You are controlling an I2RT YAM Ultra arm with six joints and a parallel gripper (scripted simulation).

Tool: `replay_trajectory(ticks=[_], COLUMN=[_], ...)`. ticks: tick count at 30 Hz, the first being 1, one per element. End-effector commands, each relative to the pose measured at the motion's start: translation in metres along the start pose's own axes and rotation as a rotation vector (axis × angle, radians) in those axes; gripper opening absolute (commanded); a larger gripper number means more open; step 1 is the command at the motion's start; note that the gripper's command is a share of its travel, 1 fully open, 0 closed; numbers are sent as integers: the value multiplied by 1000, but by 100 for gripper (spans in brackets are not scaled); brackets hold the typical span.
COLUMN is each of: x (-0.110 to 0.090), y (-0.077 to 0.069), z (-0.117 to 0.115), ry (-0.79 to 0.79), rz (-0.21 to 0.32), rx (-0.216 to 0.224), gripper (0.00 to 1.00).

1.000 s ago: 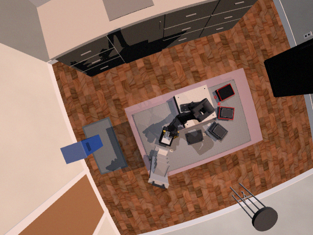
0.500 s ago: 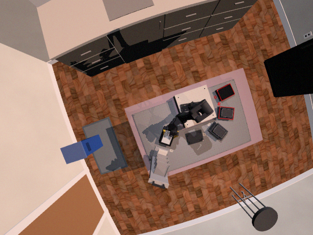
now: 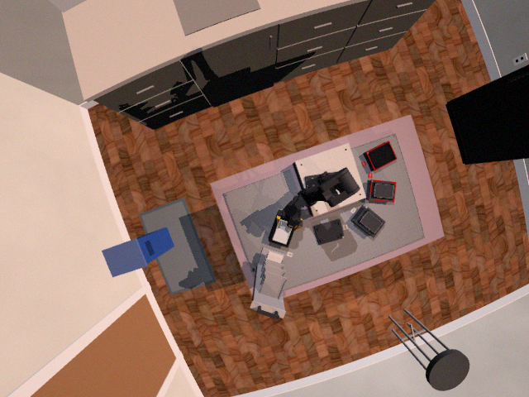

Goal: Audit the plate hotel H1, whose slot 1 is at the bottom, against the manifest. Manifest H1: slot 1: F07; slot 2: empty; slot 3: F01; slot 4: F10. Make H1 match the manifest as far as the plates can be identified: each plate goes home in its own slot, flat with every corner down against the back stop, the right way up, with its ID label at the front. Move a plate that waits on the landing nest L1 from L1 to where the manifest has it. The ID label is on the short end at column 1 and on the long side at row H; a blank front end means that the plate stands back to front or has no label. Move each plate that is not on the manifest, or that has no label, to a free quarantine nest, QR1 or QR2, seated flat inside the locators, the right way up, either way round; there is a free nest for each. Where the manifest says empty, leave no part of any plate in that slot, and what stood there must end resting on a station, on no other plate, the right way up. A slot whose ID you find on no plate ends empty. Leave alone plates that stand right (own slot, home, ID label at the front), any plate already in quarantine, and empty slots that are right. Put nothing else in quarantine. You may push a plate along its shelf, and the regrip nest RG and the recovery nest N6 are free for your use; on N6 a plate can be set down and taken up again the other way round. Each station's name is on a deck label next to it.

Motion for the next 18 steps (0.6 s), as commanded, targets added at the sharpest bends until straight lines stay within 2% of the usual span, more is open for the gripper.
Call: replay_trajectory(ticks=[1, 12, 18], x=[2, -8, -14], y=[-2, -8, -6], z=[0, 0, 0], ry=[-17, -17, -17], rz=[-19, -18, -18], rx=[6, 6, 6], gripper=[100, 100, 100])
Point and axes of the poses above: the point where the finger pads meet when closed, its own y axis out along the fingers, its own z axis across the jaws, x = y × z, the point moved 2 cm from there along -y, back along the fingers
